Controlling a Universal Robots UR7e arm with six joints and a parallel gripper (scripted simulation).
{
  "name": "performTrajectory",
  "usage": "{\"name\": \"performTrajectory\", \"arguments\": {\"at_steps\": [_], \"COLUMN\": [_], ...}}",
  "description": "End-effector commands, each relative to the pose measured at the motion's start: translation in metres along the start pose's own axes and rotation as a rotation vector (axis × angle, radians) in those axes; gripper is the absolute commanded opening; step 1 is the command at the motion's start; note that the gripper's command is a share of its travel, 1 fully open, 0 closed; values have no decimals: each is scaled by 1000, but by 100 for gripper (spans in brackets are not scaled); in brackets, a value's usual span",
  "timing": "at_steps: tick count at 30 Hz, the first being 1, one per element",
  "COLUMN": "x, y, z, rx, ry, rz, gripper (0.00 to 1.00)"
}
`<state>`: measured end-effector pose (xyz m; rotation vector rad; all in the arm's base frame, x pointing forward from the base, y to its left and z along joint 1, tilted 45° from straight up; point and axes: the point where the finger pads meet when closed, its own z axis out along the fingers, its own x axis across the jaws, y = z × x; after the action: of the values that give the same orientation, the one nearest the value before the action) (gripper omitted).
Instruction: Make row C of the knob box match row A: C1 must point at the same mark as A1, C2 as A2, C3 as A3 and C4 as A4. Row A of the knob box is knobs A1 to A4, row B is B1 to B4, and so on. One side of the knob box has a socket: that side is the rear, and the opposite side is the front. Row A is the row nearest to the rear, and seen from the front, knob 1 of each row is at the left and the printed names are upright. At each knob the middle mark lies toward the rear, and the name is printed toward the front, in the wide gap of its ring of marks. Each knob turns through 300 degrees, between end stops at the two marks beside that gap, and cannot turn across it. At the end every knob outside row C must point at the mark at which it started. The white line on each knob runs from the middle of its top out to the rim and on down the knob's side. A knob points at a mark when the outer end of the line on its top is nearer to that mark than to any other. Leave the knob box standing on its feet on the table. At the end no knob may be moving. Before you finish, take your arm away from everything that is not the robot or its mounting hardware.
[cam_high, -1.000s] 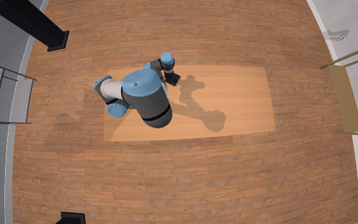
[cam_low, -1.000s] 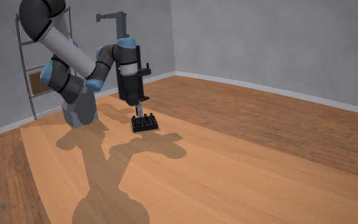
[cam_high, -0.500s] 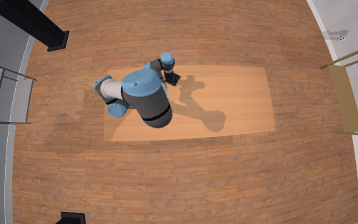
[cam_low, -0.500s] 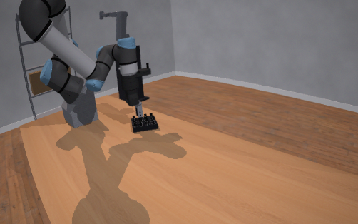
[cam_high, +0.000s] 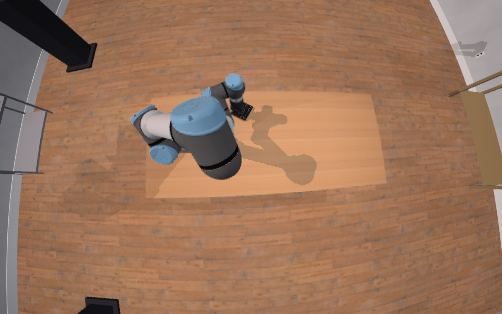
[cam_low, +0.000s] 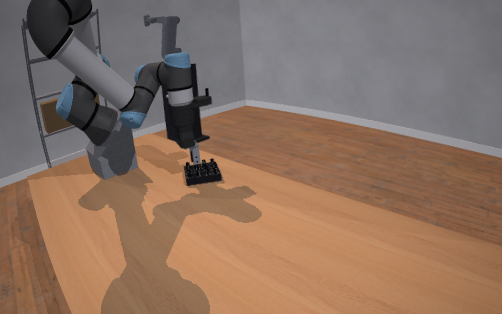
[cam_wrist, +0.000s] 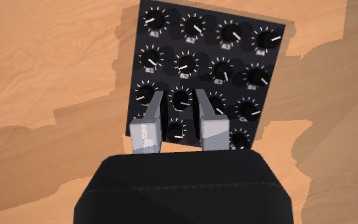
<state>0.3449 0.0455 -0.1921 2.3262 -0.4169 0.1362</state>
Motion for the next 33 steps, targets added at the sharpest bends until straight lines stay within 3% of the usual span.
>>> {"name": "performTrajectory", "arguments": {"at_steps": [1, 33], "x": [-1, -2], "y": [1, 1], "z": [0, 14], "rx": [-1, -3], "ry": [-1, -3], "rz": [-1, -2], "gripper": [46, 46]}}
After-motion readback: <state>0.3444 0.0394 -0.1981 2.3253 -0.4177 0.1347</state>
